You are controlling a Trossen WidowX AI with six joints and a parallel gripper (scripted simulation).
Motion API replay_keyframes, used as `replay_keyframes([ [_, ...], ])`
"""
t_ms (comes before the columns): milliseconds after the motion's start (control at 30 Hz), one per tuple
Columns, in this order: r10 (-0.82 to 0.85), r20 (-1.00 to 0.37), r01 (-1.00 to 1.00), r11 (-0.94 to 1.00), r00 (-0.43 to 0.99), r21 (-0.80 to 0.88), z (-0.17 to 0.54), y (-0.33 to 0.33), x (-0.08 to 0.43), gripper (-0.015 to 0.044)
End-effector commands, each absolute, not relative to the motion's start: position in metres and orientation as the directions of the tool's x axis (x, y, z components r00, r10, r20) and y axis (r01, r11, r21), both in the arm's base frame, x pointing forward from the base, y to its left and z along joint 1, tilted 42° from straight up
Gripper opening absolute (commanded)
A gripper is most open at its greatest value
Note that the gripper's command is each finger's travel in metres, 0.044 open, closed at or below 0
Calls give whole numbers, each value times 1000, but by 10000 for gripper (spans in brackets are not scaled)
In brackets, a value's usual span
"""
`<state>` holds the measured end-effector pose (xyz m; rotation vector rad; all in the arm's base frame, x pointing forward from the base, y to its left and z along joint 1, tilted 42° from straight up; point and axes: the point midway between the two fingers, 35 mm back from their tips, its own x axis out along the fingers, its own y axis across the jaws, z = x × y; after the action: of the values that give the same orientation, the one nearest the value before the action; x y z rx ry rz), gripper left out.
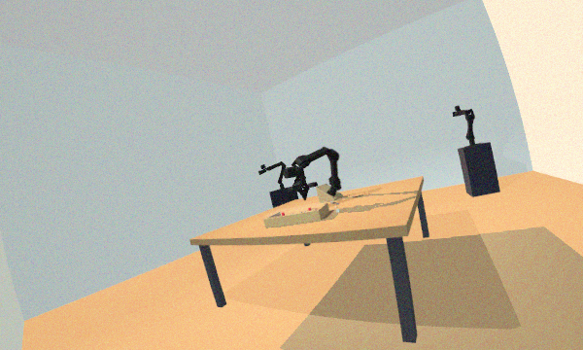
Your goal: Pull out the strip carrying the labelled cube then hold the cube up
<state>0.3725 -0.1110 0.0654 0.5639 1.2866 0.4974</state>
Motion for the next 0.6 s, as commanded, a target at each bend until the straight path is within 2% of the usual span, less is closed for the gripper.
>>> replay_keyframes([
  [0, 645, -748, -54, 762, 154, 646, 62, -108, 372, 0],
  [567, 645, -748, -54, 762, 154, 645, 45, -94, 377, 0],
])
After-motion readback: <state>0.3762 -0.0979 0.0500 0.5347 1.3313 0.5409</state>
